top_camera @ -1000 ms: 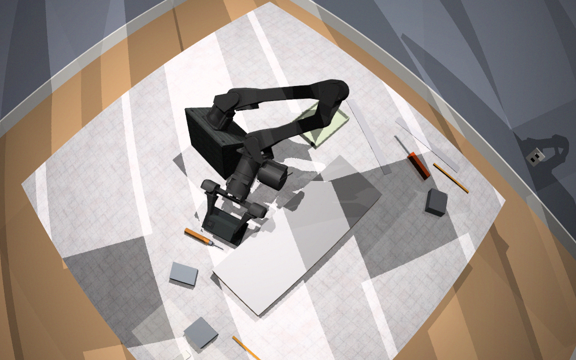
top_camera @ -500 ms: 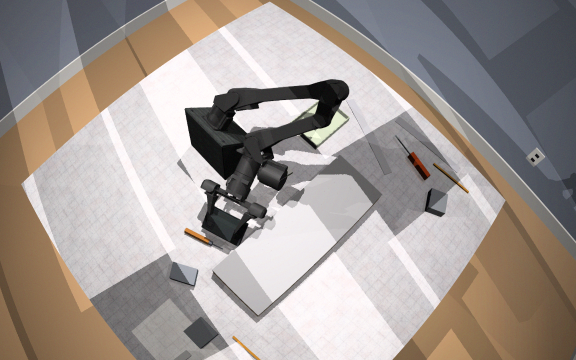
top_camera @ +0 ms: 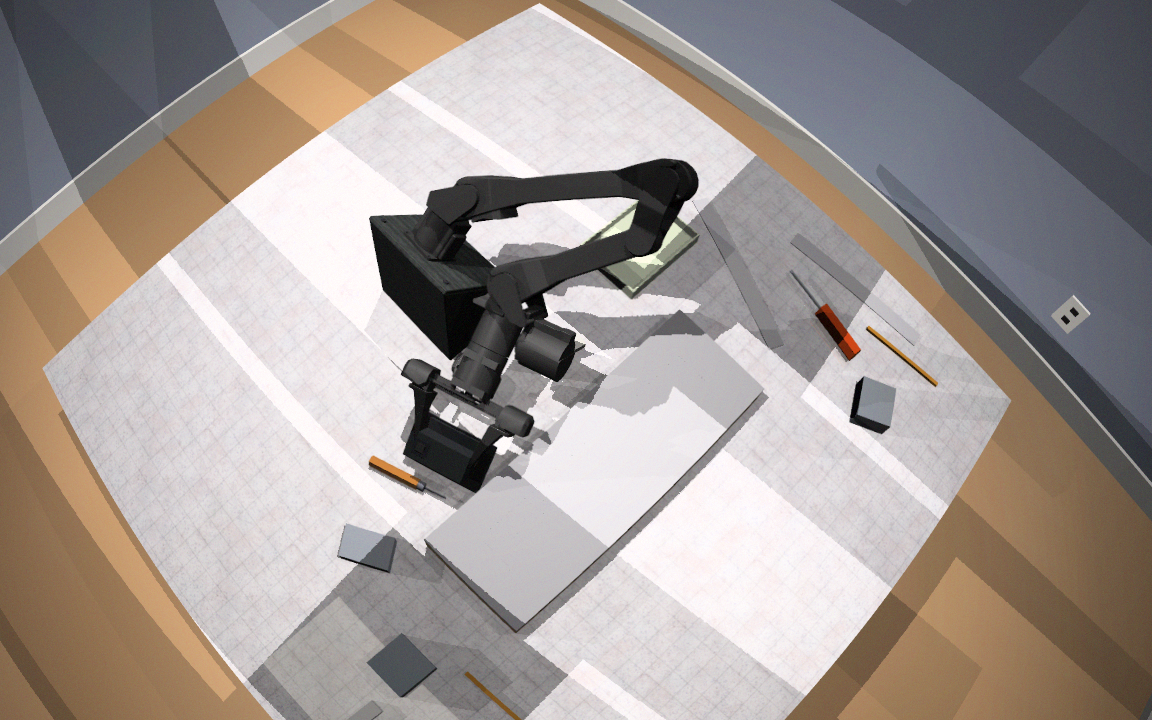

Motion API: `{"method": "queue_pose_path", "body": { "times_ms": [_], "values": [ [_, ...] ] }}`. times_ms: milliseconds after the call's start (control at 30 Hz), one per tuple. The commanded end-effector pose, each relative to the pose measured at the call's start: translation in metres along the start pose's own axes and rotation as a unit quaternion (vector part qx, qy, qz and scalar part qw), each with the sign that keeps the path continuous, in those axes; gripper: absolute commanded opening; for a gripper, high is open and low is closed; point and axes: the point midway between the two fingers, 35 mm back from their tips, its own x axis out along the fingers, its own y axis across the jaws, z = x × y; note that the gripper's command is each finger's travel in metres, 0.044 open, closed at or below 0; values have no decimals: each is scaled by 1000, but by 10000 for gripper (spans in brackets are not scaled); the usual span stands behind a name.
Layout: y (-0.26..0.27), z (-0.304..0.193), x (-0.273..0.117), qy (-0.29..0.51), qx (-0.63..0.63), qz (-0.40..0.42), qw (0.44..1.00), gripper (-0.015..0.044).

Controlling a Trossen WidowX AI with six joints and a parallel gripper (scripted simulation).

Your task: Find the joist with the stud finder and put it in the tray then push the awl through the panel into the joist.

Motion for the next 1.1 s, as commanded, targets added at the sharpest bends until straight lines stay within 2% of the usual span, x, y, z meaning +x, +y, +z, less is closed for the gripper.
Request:
{"method": "queue_pose_path", "body": {
  "times_ms": [0,733,833,1067],
  "values": [
    [0,3,0,-8,-2,-1,1000,379],
    [0,0,0,0,0,0,1000,379],
    [0,0,0,0,0,0,1000,440],
    [0,0,0,0,0,0,1000,440]
  ]
}}
